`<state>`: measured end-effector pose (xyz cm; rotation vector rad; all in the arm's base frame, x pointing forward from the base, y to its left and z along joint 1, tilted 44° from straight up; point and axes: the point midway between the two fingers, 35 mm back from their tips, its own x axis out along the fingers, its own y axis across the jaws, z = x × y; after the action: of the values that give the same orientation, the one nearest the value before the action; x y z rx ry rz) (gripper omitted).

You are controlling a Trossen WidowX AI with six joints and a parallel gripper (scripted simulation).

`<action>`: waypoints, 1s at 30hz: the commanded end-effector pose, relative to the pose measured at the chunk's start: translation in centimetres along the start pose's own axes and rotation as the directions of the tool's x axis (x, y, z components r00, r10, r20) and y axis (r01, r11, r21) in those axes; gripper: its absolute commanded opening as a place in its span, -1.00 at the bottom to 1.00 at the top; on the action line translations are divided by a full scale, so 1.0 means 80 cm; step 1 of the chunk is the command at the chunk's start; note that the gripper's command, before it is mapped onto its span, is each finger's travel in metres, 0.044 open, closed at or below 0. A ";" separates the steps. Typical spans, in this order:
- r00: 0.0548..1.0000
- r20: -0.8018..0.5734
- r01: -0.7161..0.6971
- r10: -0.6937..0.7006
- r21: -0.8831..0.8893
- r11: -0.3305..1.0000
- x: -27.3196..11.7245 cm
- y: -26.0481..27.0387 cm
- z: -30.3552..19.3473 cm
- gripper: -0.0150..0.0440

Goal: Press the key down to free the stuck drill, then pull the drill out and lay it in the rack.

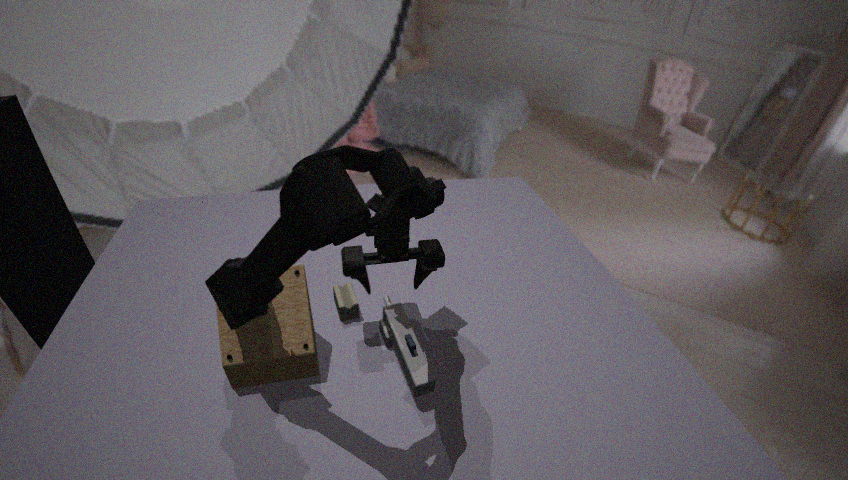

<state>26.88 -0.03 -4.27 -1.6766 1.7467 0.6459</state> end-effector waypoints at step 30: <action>1.000 -0.001 -0.012 0.012 -0.153 0.988 0.042 0.013 0.008 1.00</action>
<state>26.20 -1.33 -6.93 -1.7593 1.7391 0.7967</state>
